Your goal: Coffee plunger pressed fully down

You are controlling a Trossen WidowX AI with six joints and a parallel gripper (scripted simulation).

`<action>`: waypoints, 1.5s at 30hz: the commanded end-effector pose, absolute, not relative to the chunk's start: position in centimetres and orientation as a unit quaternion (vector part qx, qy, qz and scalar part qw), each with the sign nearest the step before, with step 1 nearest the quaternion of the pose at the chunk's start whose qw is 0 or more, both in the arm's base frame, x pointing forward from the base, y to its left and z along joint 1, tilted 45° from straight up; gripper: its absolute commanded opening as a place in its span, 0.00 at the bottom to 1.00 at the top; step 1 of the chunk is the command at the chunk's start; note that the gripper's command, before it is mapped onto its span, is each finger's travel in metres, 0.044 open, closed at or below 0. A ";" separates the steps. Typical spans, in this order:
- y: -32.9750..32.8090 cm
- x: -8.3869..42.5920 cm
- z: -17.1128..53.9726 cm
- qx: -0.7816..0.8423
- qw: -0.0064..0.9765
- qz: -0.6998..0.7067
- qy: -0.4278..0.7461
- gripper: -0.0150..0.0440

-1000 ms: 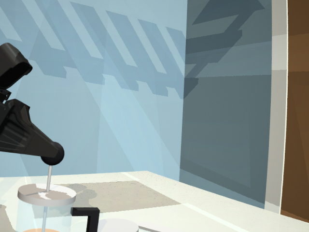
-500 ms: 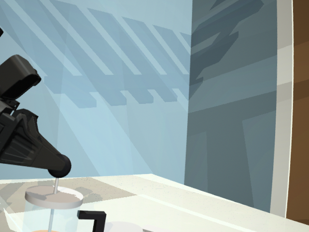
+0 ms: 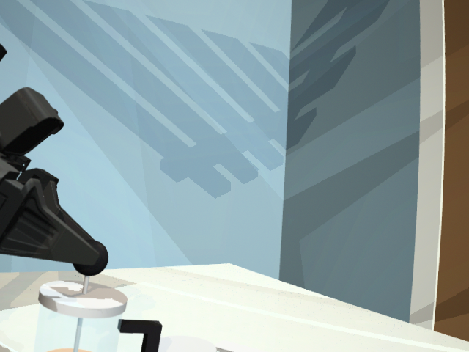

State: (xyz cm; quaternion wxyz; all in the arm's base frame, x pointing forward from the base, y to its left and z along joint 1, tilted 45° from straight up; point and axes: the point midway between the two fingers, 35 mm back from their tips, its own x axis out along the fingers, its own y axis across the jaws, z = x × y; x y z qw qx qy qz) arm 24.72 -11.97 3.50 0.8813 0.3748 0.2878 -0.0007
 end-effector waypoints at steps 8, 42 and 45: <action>-11.8 24.8 3.2 0.384 0.876 0.002 0.293 0.45; -14.4 24.4 5.6 0.378 0.878 -0.001 0.295 1.00; -16.2 23.5 8.2 0.381 0.876 0.000 0.296 1.00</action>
